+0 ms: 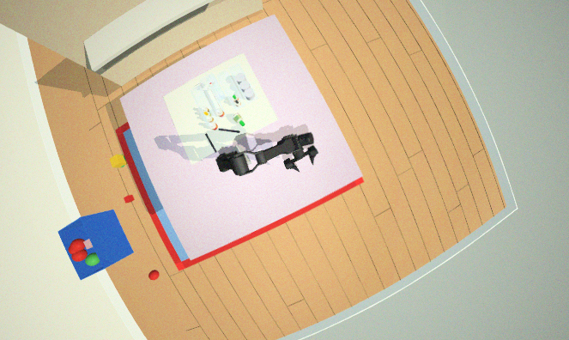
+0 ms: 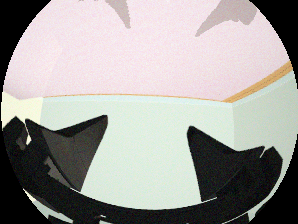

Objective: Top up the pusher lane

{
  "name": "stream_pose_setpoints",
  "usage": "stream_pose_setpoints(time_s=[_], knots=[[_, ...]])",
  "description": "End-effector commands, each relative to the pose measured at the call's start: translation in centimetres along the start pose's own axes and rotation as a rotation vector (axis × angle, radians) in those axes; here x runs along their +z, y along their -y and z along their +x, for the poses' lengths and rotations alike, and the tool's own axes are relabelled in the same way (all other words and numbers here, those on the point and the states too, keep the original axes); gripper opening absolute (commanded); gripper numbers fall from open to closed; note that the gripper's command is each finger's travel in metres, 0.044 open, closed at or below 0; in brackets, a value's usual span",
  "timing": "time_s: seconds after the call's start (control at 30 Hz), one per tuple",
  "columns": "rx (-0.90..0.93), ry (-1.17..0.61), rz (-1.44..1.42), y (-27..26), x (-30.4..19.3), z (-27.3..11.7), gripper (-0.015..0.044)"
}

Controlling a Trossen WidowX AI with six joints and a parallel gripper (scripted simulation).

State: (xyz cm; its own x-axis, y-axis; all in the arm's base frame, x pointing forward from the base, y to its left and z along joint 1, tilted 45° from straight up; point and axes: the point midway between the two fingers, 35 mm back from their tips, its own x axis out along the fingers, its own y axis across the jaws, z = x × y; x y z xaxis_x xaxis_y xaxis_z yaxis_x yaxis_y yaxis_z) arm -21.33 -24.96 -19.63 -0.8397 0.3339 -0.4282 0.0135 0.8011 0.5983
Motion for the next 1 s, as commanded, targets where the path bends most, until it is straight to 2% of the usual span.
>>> stream_pose_setpoints(time_s=[0.0,0.03,0.27,0.53,0.77,0.97], knots=[[-0.003,0.002,0.001,0.0,0.0,-0.1,0.0426],[-0.011,0.007,0.005,0.1,0.1,-0.4,0.044],[-0.148,0.108,0.072,1.4,1.8,-5.6,0.044],[-0.374,0.333,0.16,2.3,5.4,-17.7,0.044],[-0.46,0.572,0.172,-1.3,10.4,-28.1,0.044],[-0.436,0.767,0.14,-7.6,15.2,-35.4,0.044]])
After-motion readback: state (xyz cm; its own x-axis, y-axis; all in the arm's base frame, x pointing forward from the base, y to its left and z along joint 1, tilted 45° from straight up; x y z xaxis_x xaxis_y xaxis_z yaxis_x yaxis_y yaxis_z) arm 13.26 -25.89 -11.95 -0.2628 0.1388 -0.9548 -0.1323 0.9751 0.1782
